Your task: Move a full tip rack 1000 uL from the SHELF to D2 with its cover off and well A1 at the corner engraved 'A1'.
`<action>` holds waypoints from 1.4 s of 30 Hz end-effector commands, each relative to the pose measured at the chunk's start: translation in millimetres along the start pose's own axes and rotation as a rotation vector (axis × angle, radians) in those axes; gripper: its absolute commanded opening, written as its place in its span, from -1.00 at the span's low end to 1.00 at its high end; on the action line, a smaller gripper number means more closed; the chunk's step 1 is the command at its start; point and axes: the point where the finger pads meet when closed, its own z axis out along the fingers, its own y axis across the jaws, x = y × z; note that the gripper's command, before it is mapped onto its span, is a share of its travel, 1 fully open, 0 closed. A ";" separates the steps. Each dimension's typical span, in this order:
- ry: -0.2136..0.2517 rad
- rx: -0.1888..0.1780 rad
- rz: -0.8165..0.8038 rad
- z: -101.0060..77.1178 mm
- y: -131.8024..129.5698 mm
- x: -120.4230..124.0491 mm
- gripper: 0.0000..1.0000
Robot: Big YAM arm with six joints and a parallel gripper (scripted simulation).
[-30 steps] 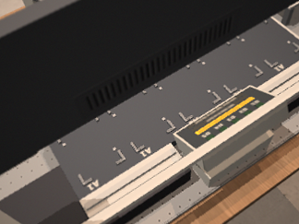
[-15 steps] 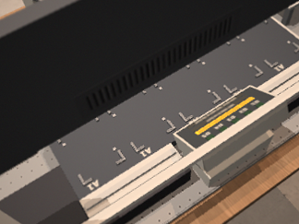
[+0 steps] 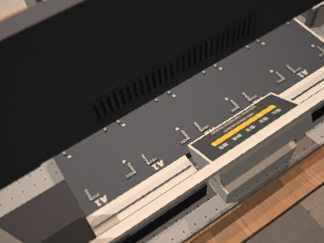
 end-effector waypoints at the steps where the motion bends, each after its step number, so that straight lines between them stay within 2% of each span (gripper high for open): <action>1: -0.021 0.016 -0.031 -13.4 -12.2 -10.8 1.00; 14: -0.016 0.019 -0.031 -12.3 -76.0 -9.1 1.00; 15: -0.020 0.015 -0.035 -12.7 -65.7 -9.2 1.00; 42: -0.020 0.015 -0.035 -12.7 -65.7 -9.2 1.00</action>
